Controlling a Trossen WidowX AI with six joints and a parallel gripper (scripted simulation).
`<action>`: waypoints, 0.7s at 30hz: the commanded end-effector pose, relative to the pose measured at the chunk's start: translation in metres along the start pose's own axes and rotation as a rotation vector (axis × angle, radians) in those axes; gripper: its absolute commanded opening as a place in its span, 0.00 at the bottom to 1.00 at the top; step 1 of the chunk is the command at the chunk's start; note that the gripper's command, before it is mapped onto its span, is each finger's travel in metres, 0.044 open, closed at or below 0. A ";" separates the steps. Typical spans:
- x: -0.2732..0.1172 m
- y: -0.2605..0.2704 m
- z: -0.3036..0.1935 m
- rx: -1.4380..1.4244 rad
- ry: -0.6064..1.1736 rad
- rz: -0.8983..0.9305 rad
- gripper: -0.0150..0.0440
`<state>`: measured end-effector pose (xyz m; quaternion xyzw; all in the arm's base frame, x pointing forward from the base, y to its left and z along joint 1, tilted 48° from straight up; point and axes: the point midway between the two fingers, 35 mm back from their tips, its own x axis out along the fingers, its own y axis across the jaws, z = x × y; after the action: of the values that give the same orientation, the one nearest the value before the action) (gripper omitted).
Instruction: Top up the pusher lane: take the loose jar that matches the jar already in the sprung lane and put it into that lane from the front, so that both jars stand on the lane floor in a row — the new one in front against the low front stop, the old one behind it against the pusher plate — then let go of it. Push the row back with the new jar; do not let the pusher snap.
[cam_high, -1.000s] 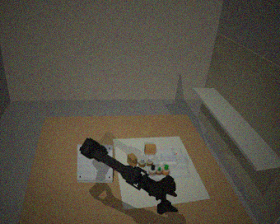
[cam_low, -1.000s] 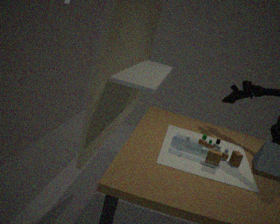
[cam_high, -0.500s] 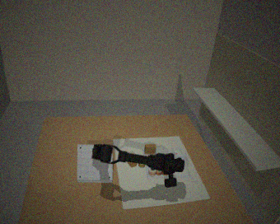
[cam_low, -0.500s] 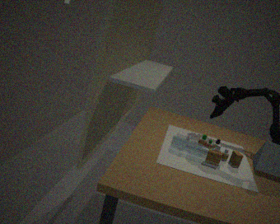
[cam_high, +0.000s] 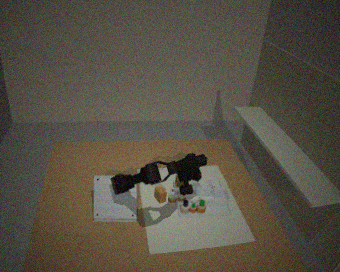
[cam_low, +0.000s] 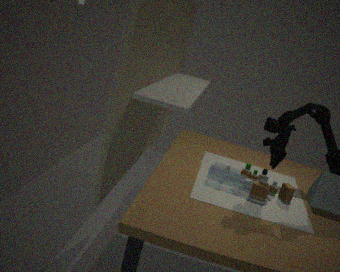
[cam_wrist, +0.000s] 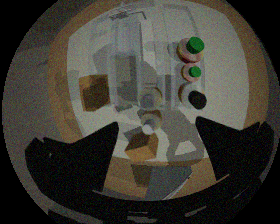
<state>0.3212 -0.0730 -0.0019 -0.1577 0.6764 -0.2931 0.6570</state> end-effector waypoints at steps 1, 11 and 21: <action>0.011 0.024 -0.033 -0.041 0.052 -0.144 1.00; 0.031 0.025 -0.041 -0.050 0.055 -0.178 1.00; 0.058 0.019 -0.042 -0.050 0.055 -0.180 1.00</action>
<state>0.2809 -0.0768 -0.0550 -0.2224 0.6835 -0.3376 0.6078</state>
